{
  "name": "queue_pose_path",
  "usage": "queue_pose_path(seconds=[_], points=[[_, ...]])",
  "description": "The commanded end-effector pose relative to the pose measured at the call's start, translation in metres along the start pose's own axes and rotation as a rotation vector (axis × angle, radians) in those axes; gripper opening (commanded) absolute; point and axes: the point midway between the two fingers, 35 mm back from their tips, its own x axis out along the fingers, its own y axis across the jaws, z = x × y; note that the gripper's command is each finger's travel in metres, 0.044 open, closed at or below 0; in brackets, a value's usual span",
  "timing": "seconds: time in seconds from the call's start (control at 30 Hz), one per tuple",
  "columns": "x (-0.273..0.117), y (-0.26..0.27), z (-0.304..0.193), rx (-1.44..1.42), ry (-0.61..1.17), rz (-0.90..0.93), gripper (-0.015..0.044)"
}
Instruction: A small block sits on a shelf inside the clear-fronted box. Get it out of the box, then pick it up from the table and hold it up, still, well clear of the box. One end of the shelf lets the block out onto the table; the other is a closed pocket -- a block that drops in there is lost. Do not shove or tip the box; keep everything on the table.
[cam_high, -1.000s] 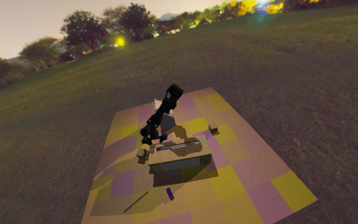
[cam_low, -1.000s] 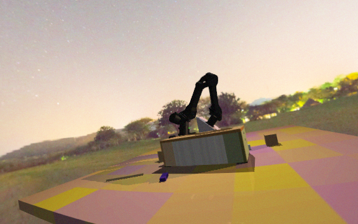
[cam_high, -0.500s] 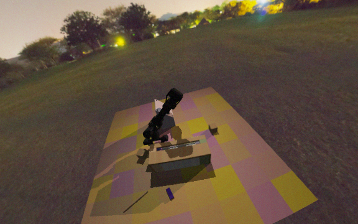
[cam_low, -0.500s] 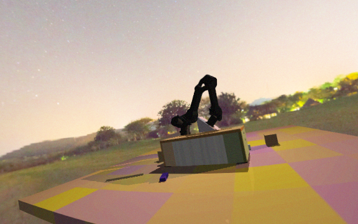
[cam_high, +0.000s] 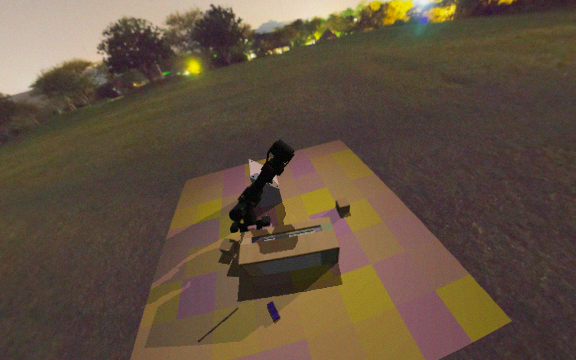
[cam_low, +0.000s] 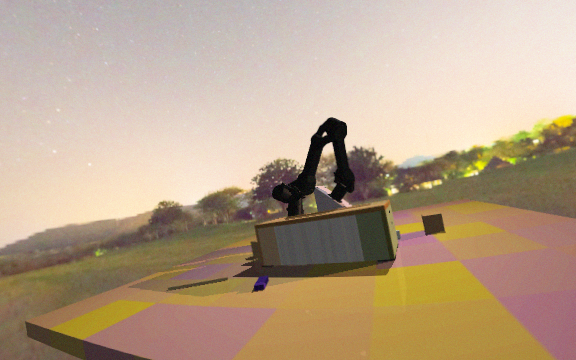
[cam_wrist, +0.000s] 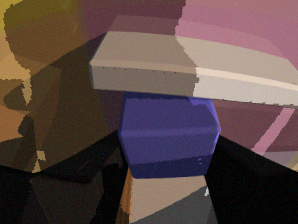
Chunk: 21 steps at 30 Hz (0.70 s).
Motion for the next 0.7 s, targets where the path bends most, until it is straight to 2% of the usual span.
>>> queue_pose_path(seconds=[0.0,0.67], points=[[-0.011,0.002,-0.008,-0.009,0.008,0.005,0.0],[-0.078,0.006,-0.034,0.12,0.024,0.058,0.0]])
